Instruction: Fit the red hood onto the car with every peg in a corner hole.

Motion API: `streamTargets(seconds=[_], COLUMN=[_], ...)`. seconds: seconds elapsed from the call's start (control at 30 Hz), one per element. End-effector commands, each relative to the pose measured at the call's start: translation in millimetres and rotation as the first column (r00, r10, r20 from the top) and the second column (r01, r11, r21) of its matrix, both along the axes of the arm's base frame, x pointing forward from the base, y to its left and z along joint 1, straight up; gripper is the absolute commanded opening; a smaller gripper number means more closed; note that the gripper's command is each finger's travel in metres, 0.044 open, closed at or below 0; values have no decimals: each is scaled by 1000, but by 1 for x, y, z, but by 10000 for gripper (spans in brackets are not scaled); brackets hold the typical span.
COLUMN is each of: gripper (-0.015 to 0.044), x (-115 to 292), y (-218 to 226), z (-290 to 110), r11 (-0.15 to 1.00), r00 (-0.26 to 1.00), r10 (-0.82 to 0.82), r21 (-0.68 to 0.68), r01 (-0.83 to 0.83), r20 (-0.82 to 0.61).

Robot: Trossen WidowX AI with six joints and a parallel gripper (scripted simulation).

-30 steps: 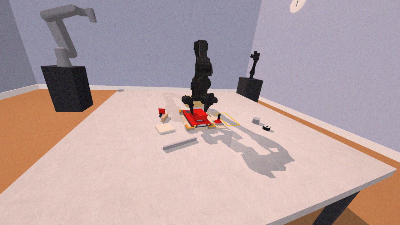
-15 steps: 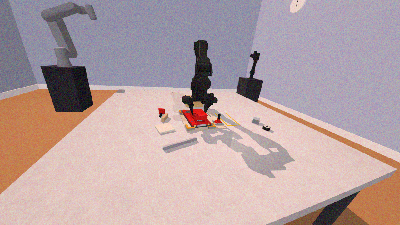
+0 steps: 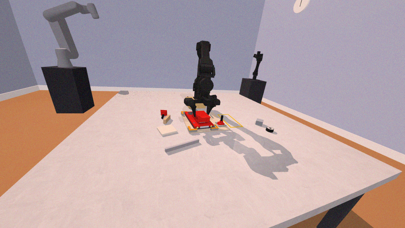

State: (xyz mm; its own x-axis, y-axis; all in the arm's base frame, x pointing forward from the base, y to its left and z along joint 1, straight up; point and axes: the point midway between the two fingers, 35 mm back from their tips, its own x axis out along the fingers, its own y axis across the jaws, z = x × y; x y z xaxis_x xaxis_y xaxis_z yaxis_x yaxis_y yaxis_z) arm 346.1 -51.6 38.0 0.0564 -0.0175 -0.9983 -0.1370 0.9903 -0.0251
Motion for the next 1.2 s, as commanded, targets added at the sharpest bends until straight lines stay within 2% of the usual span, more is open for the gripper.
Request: streamTargets(seconds=[0.0, 1.17], gripper=[0, 0], x=[0, 0], y=[0, 0], z=[-4, -15], r11=[1000, 1000], r00=[1000, 1000], r10=[1, 1], r21=[0, 0], r01=[-1, -1], r20=[-3, -3])
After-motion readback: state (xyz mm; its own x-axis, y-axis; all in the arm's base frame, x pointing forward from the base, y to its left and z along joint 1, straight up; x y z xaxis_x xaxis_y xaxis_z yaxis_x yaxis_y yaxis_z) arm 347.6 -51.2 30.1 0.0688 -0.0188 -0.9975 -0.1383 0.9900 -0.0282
